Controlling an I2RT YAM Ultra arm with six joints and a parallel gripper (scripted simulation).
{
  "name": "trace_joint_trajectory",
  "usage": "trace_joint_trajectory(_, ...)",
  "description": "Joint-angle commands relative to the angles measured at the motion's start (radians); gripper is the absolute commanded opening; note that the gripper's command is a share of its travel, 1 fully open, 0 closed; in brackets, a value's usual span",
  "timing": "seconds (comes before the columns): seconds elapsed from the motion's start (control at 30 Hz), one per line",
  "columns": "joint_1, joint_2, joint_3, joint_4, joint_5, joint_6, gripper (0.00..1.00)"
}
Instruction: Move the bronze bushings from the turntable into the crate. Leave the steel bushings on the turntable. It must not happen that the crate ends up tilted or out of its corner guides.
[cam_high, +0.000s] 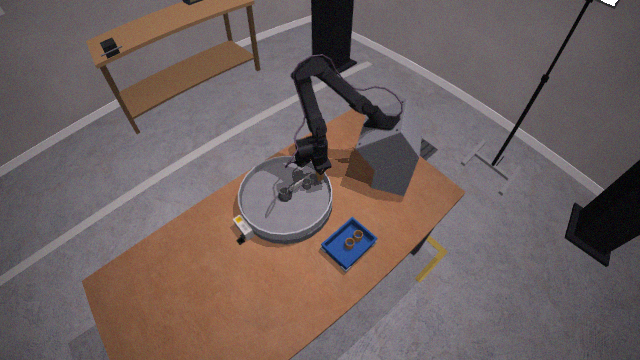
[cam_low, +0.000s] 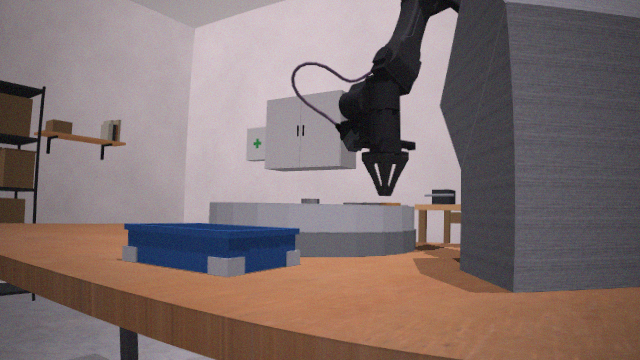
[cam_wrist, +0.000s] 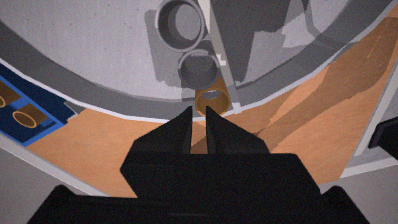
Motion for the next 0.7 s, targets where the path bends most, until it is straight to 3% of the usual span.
trace_joint_trajectory(0.0, 0.021, -0.008, -0.004, 0.018, 0.004, 0.008, 0.15)
trace_joint_trajectory(0.27, 0.021, -0.005, -0.003, 0.019, 0.003, 0.007, 0.15)
trace_joint_trajectory(0.5, -0.004, 0.045, 0.020, 0.051, -0.015, -0.018, 0.15)
trace_joint_trajectory(0.67, 0.006, 0.023, 0.017, 0.052, -0.012, -0.019, 0.15)
